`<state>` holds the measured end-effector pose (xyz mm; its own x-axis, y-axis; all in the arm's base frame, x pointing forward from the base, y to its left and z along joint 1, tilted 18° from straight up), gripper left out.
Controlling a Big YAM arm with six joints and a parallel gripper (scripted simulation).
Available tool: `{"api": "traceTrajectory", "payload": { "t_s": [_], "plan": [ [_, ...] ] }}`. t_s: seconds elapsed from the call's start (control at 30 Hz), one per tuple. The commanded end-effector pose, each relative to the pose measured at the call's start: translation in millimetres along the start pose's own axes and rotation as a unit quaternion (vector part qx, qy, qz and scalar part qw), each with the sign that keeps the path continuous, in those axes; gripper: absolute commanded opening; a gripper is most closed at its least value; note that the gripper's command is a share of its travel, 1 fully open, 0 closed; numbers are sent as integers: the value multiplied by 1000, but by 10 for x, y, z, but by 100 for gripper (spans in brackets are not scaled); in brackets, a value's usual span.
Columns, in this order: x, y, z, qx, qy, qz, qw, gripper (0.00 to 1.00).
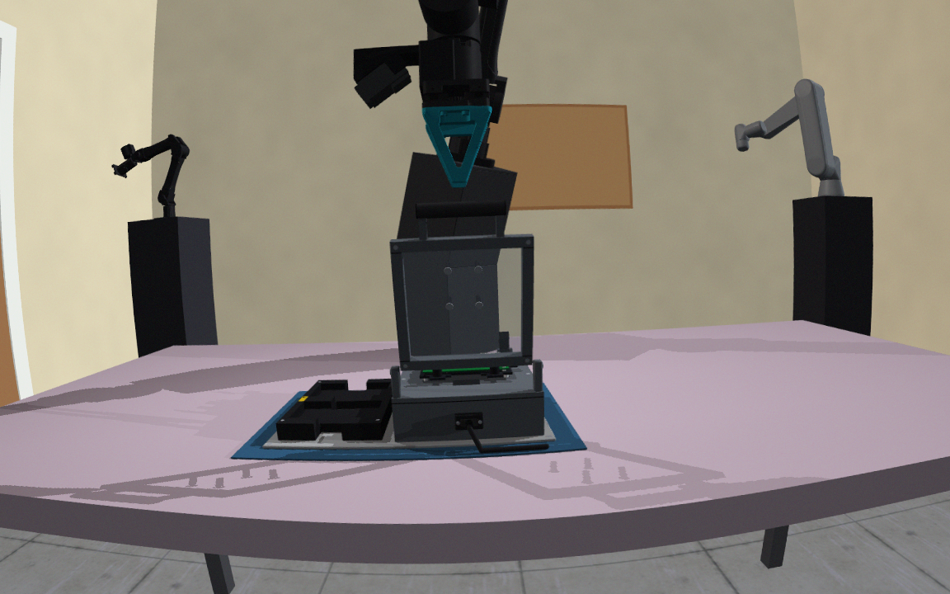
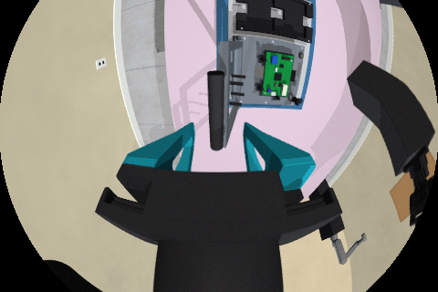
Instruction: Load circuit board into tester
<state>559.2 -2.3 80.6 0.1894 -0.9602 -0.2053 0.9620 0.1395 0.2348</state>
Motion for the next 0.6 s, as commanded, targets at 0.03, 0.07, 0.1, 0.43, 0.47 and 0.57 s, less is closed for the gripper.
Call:
{"api": "traceTrajectory", "payload": {
  "t_s": [0.03,0.07,0.1,0.43,0.47,0.57],
  "plan": [
    [-48,248,7,25,-6,7,1000,48],
    [-49,249,-10,25,-6,7,1000,48],
    [-49,251,-27,25,-6,7,1000,48],
    [-52,257,-167,26,-6,7,1000,48],
    [-53,258,-183,26,-6,7,1000,48],
    [-54,258,-226,26,-6,7,1000,48]
  ]
}}
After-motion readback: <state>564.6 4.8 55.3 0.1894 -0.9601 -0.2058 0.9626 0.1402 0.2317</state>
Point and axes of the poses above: the point where the finger pads meet when closed, its own z axis back along the fingers, its own y axis across the jaws, x = y × z, the point moved 7 cm from there along z, back along the fingers, and after that the axes turned 7 degrees about z, right-handed, at the moved point
